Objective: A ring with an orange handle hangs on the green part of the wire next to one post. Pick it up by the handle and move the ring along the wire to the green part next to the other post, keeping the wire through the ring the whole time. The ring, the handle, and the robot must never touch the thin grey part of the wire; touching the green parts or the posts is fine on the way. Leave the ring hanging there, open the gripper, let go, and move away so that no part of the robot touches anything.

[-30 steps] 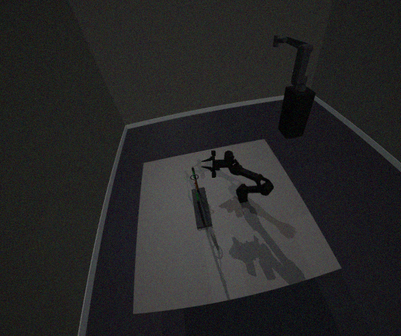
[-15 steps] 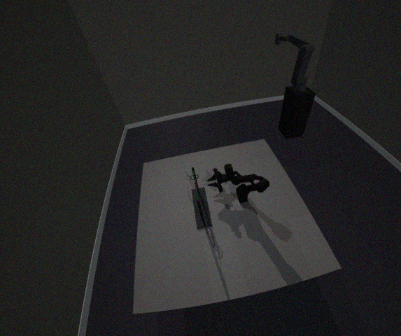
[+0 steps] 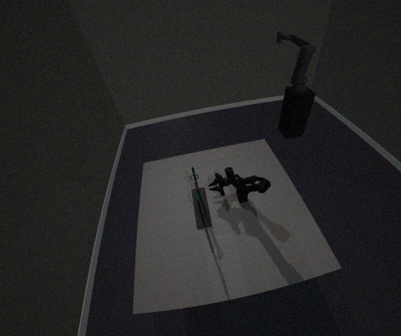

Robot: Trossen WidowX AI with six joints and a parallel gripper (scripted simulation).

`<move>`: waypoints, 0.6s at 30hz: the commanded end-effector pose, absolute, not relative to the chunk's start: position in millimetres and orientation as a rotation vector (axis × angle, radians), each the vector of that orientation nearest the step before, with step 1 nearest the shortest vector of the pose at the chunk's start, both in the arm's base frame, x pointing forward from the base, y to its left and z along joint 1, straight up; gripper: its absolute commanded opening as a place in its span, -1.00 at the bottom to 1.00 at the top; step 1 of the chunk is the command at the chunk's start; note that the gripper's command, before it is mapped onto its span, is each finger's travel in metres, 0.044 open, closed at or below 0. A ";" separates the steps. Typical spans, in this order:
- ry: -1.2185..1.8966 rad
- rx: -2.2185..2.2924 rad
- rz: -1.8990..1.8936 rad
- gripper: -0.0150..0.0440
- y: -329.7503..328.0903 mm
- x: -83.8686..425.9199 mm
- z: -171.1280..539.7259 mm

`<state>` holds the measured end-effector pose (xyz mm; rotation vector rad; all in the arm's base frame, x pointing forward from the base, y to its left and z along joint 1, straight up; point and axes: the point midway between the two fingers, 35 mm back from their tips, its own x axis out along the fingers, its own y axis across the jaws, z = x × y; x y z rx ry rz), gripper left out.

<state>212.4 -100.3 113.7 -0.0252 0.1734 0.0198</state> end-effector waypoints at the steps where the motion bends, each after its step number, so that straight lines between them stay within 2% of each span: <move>1: 0.157 -0.021 0.013 0.05 -100.8 225.1 122.8; 9: 0.077 -0.012 -0.002 0.05 -96.9 253.5 149.7; 18: 0.074 -0.011 -0.003 0.05 -93.9 255.5 150.8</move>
